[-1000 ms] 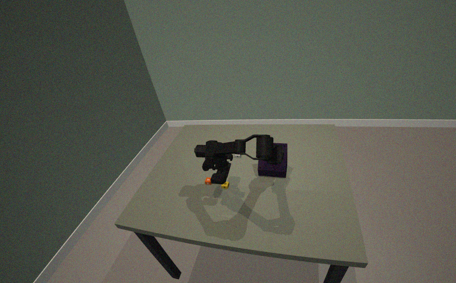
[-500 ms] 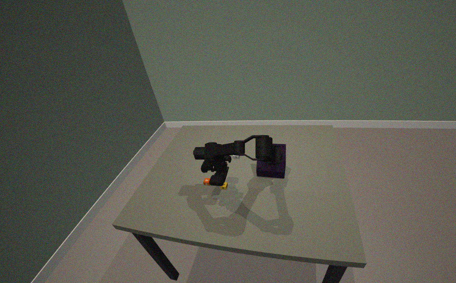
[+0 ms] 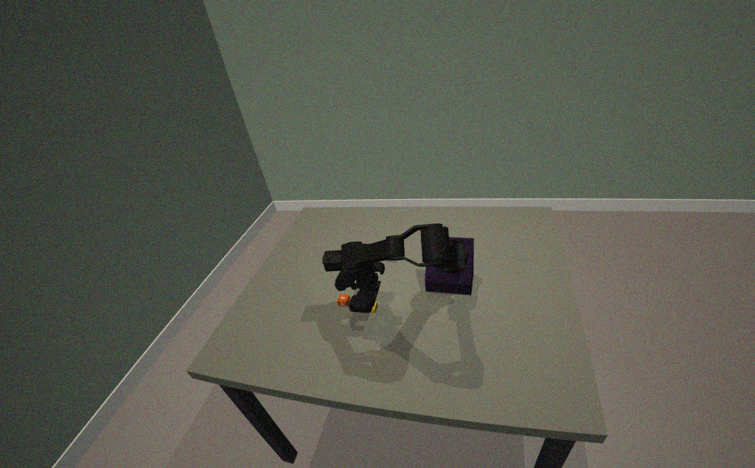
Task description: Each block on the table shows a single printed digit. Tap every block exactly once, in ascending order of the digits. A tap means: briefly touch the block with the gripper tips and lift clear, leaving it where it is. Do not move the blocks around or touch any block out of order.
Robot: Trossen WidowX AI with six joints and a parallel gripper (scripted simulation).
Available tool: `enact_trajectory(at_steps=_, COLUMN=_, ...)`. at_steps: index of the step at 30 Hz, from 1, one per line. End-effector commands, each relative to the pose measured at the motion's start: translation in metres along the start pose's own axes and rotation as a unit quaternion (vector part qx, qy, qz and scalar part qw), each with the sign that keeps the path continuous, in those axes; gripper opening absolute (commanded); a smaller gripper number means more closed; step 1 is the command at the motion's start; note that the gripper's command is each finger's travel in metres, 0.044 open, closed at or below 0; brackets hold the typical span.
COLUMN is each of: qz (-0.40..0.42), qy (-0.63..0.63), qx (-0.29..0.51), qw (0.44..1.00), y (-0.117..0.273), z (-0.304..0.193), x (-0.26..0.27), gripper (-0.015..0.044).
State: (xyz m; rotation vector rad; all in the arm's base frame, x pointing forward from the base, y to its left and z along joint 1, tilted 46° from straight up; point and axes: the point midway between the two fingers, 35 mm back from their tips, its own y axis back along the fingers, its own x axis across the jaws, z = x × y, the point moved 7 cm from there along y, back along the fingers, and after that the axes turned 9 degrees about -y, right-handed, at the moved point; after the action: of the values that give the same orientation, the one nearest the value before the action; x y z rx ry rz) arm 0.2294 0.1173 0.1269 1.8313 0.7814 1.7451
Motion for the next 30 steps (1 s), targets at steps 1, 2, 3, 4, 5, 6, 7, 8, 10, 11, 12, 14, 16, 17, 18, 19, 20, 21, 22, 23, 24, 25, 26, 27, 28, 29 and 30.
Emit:
enact_trajectory(at_steps=1, qz=-0.002, qy=-0.002, qx=0.001, qw=1.0, y=-0.003, z=0.0, x=-0.001, gripper=0.002)
enact_trajectory(at_steps=2, qz=-0.002, qy=-0.002, qx=0.001, qw=1.0, y=-0.003, z=0.0, x=-0.001, gripper=0.002)
enact_trajectory(at_steps=3, qz=0.0, qy=-0.001, qx=0.0, qw=1.0, y=0.002, z=0.0, x=0.0, gripper=0.002)
enact_trajectory(at_steps=4, qz=-0.001, qy=-0.001, qx=0.0, qw=1.0, y=0.008, z=0.0, x=-0.001, gripper=0.002)
enact_trajectory(at_steps=5, qz=-0.002, qy=-0.002, qx=0.0, qw=1.0, y=0.018, z=0.001, x=-0.001, gripper=0.002)
enact_trajectory(at_steps=6, qz=-0.003, qy=-0.002, qx=0.001, qw=1.0, y=0.025, z=0.0, x=-0.001, gripper=0.002)
enact_trajectory(at_steps=7, qz=-0.003, qy=-0.002, qx=0.001, qw=1.0, y=0.027, z=0.0, x=-0.001, gripper=0.002)
enact_trajectory(at_steps=8, qz=-0.003, qy=-0.002, qx=0.001, qw=1.0, y=0.027, z=0.0, x=-0.001, gripper=0.002)
enact_trajectory(at_steps=10, qz=-0.003, qy=-0.002, qx=0.0, qw=1.0, y=0.03, z=0.001, x=-0.001, gripper=0.002)
enact_trajectory(at_steps=11, qz=-0.004, qy=-0.002, qx=0.0, qw=1.0, y=0.037, z=0.002, x=-0.001, gripper=0.002)
enact_trajectory(at_steps=12, qz=-0.006, qy=-0.003, qx=0.0, qw=1.0, y=0.05, z=0.003, x=-0.002, gripper=0.002)
enact_trajectory(at_steps=14, qz=-0.007, qy=-0.003, qx=0.0, qw=1.0, y=0.083, z=0.004, x=-0.002, gripper=0.002)
enact_trajectory(at_steps=16, qz=-0.005, qy=-0.003, qx=0.001, qw=1.0, y=0.105, z=0.001, x=-0.001, gripper=0.002)
enact_trajectory(at_steps=17, qz=-0.005, qy=-0.003, qx=0.001, qw=1.0, y=0.108, z=0.001, x=-0.001, gripper=0.002)
enact_trajectory(at_steps=18, qz=-0.005, qy=-0.003, qx=0.001, qw=1.0, y=0.108, z=0.001, x=-0.001, gripper=0.002)
enact_trajectory(at_steps=19, qz=-0.005, qy=-0.003, qx=0.001, qw=1.0, y=0.108, z=0.001, x=-0.001, gripper=0.002)
enact_trajectory(at_steps=20, qz=-0.005, qy=-0.003, qx=0.001, qw=1.0, y=0.108, z=0.001, x=-0.001, gripper=0.002)
enact_trajectory(at_steps=21, qz=-0.005, qy=-0.003, qx=0.001, qw=1.0, y=0.108, z=0.001, x=-0.002, gripper=0.002)
enact_trajectory(at_steps=22, qz=-0.006, qy=-0.004, qx=0.0, qw=1.0, y=0.108, z=0.003, x=-0.006, gripper=0.002)
enact_trajectory(at_steps=23, qz=-0.008, qy=-0.004, qx=0.0, qw=1.0, y=0.109, z=0.005, x=-0.012, gripper=0.002)
enact_trajectory(at_steps=24, qz=-0.011, qy=-0.005, qx=-0.001, qw=1.0, y=0.11, z=0.009, x=-0.021, gripper=0.002)
enact_trajectory(at_steps=25, qz=-0.015, qy=-0.006, qx=-0.001, qw=1.0, y=0.111, z=0.012, x=-0.032, gripper=0.002)
enact_trajectory(at_steps=26, qz=-0.018, qy=-0.007, qx=-0.002, qw=1.0, y=0.112, z=0.016, x=-0.046, gripper=0.002)
enact_trajectory(at_steps=27, qz=-0.02, qy=-0.008, qx=-0.002, qw=1.0, y=0.113, z=0.021, x=-0.062, gripper=0.002)
enact_trajectory(at_steps=28, qz=-0.022, qy=-0.008, qx=-0.002, qw=1.0, y=0.114, z=0.026, x=-0.078, gripper=0.002)
enact_trajectory(at_steps=29, qz=-0.023, qy=-0.008, qx=-0.002, qw=1.0, y=0.115, z=0.03, x=-0.094, gripper=0.002)
enact_trajectory(at_steps=30, qz=-0.023, qy=-0.008, qx=-0.002, qw=1.0, y=0.116, z=0.034, x=-0.11, gripper=0.002)
